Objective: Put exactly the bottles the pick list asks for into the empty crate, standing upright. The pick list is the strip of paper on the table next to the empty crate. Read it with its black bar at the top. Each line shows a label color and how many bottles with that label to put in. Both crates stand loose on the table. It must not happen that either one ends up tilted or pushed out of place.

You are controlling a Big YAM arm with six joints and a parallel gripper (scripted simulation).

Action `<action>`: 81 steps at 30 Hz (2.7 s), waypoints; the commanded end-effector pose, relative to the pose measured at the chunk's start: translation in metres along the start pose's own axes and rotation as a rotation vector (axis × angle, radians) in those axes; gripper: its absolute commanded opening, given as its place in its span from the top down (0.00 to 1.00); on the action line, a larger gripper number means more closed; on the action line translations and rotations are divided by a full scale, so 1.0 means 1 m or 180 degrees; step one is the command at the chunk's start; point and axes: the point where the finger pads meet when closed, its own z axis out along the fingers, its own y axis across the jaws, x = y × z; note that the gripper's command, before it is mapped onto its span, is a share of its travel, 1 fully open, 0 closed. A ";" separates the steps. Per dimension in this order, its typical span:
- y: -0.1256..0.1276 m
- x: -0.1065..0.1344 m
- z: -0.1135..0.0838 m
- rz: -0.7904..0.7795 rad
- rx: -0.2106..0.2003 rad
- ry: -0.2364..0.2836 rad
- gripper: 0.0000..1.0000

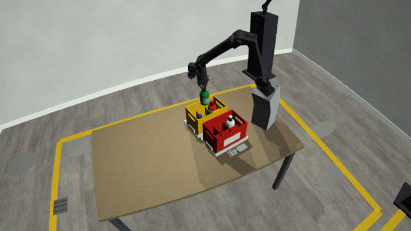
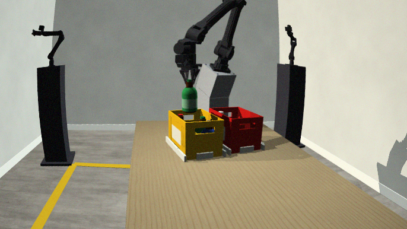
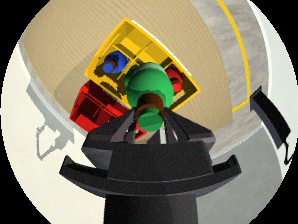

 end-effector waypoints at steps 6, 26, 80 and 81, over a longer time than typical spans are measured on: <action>0.017 -0.021 -0.037 -0.0075 0.0044 -0.0340 1.00; 0.045 0.022 -0.023 -0.0081 0.0022 -0.0220 1.00; 0.108 0.095 -0.018 -0.0072 0.0011 -0.0210 1.00; 0.111 0.090 -0.021 -0.0086 0.0003 -0.0249 1.00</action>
